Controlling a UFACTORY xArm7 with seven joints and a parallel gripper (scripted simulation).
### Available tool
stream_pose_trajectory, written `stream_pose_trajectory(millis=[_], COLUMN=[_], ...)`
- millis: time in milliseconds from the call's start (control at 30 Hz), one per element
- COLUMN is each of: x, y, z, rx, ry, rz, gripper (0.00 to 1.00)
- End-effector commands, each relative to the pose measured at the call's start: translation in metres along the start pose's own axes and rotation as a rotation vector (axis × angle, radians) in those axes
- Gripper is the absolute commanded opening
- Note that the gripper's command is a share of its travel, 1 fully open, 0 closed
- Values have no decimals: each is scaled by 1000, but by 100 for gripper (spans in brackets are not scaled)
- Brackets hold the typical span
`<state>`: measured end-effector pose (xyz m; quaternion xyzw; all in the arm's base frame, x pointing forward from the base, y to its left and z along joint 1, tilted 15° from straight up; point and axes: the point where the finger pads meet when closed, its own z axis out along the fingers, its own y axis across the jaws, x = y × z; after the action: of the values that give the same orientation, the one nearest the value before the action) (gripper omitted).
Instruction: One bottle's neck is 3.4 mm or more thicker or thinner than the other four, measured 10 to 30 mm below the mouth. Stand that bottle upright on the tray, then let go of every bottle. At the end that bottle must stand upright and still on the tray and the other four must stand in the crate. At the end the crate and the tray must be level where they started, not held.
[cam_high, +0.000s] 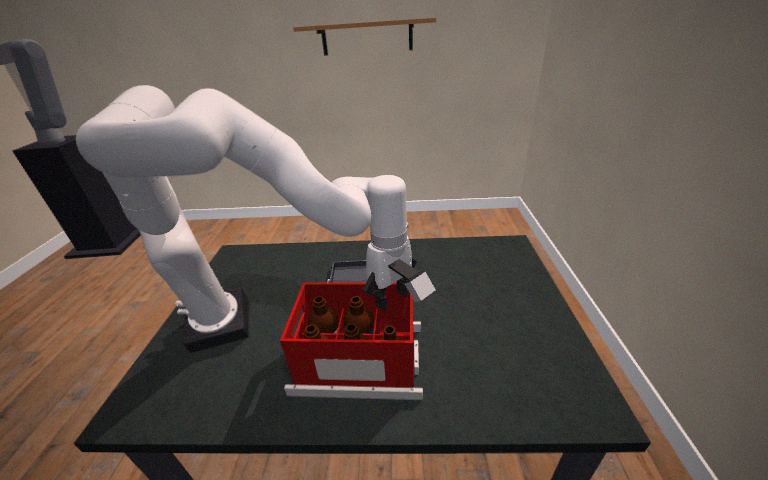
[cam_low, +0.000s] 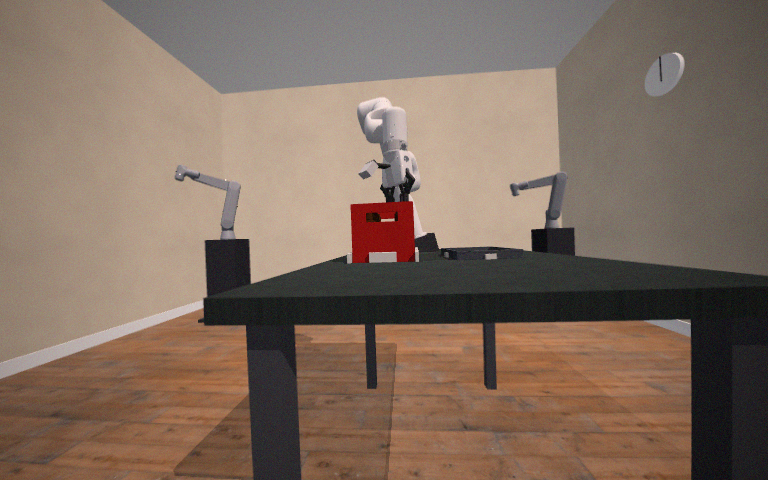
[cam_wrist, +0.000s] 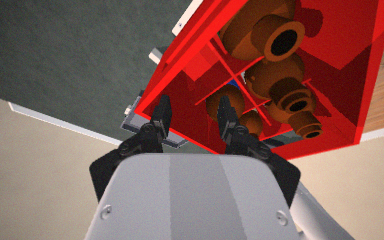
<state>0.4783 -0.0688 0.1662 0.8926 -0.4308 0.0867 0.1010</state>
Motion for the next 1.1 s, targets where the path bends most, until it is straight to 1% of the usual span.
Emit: stream_pose_trajectory(millis=[0,567,1067], x=[1,1,1], y=[-1,-1,-1], z=[3,17,19], rx=[4,4,4], ry=[2,2,2], rz=[0,0,0], gripper=[65,65,65])
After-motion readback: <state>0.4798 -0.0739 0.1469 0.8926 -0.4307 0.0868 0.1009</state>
